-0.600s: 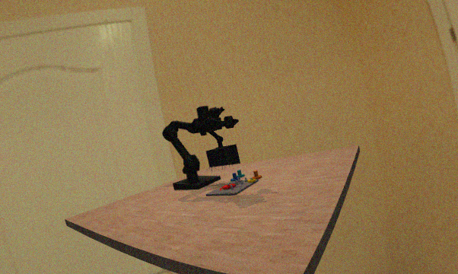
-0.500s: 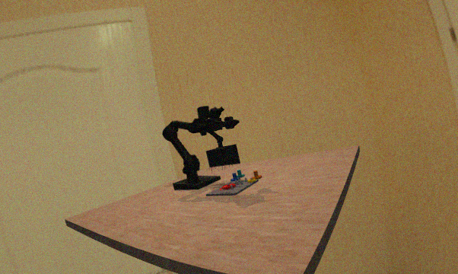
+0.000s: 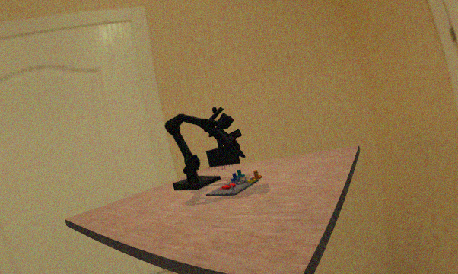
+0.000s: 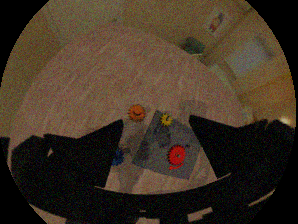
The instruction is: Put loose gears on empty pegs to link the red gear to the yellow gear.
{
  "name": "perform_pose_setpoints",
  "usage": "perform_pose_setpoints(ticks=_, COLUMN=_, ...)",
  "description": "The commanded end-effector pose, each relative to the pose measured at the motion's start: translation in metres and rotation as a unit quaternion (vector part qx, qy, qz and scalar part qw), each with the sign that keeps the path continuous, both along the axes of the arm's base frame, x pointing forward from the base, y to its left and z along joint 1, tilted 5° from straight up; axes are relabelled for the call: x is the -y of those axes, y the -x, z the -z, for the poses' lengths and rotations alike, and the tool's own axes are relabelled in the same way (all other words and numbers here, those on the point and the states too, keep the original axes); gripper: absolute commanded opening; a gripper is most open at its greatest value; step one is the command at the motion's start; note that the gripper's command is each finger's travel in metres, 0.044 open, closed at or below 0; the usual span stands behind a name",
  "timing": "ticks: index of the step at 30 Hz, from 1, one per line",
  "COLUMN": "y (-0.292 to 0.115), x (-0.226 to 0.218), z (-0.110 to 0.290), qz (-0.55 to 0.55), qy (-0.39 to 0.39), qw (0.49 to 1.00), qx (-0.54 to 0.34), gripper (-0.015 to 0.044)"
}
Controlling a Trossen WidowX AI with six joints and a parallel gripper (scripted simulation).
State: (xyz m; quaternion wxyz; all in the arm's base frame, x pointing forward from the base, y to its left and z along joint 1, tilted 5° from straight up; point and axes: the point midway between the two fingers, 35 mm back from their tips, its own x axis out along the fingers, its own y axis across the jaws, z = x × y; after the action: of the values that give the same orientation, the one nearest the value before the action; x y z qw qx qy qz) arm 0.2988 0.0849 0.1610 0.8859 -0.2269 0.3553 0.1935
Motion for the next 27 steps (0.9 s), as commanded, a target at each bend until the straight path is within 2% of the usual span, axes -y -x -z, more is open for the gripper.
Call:
perform_pose_setpoints(ticks=1, y=0.062, x=-0.027, z=0.051, qz=-0.183, qy=0.135, qw=0.954, qx=-0.196, gripper=0.044)
perform_pose_setpoints(ticks=5, y=0.092, x=-0.03, z=0.062, qz=-0.257, qy=0.185, qw=0.909, qx=-0.272, gripper=0.044)
perform_pose_setpoints(ticks=19, y=0.087, x=-0.032, z=0.061, qz=-0.257, qy=0.185, qw=0.909, qx=-0.271, gripper=0.044)
perform_pose_setpoints(ticks=27, y=0.085, x=-0.032, z=0.076, qz=-0.257, qy=0.185, qw=0.909, qx=-0.271, gripper=0.044)
